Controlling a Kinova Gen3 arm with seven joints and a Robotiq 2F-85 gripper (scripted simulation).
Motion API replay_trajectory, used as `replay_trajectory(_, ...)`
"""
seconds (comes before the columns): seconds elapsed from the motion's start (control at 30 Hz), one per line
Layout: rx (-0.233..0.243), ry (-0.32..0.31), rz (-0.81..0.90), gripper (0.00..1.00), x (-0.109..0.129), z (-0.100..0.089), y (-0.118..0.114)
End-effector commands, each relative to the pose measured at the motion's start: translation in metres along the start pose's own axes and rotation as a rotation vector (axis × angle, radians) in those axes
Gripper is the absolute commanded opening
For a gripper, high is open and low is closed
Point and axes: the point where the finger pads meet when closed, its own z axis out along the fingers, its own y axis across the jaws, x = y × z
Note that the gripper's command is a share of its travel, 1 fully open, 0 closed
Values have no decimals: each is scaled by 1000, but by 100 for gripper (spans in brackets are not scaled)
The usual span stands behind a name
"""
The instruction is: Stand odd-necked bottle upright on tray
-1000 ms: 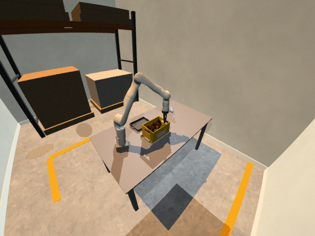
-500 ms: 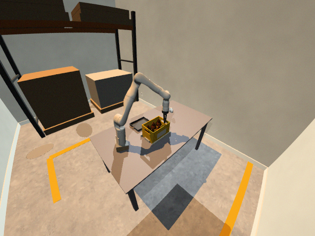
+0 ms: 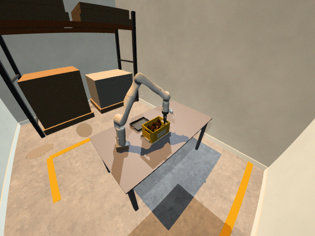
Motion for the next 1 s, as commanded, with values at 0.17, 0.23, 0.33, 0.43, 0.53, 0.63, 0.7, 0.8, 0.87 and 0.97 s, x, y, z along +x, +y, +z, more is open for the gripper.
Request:
replay_trajectory(0.17,-1,0,1,64,0,9,1)
replay_trajectory(0.23,-1,0,1,64,0,11,1)
replay_trajectory(0.33,-1,0,1,64,0,15,1)
replay_trajectory(0.43,-1,0,1,64,0,18,1)
replay_trajectory(0.53,-1,0,1,64,0,21,1)
replay_trajectory(0.63,-1,0,1,64,0,24,1)
replay_trajectory(0.7,-1,0,1,64,0,26,1)
replay_trajectory(0.8,-1,0,1,64,0,29,1)
replay_trajectory(0.87,-1,0,1,64,0,30,1)
replay_trajectory(0.97,-1,0,1,64,0,32,1)
